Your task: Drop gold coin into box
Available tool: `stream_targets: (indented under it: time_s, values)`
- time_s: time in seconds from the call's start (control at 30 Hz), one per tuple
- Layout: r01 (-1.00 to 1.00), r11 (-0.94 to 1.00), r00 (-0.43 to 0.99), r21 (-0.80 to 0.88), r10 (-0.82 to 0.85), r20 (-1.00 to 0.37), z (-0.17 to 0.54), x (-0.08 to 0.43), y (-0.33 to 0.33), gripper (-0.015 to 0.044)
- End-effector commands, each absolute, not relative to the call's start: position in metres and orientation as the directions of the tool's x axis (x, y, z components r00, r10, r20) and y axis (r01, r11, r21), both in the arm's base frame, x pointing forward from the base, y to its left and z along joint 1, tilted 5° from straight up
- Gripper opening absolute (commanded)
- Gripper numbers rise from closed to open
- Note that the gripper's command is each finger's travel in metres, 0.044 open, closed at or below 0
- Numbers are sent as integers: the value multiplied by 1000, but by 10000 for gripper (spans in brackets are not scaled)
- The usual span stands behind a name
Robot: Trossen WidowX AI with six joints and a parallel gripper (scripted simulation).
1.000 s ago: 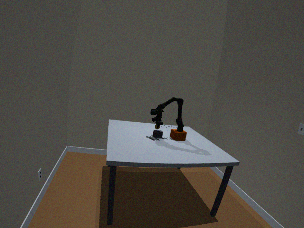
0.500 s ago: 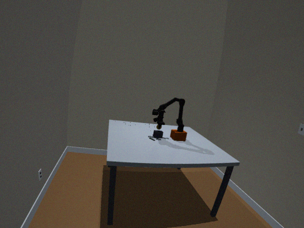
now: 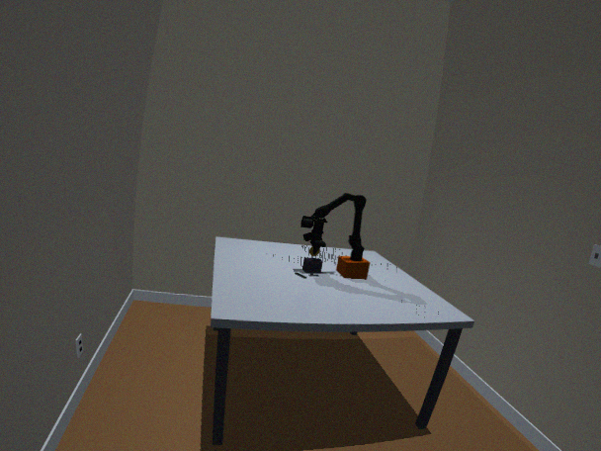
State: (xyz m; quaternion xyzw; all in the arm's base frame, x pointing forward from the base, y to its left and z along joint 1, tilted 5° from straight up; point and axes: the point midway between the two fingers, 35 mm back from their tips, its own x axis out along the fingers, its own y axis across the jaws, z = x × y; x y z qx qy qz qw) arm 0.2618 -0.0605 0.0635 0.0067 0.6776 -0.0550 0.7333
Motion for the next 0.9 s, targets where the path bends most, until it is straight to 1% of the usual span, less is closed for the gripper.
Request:
stream_targets:
  time_s: [0.0,0.87]
  values:
    - [83,994,75,-65,-72,-995,62,259,-61,0]
    - [87,994,76,-65,-72,-995,57,258,-60,0]
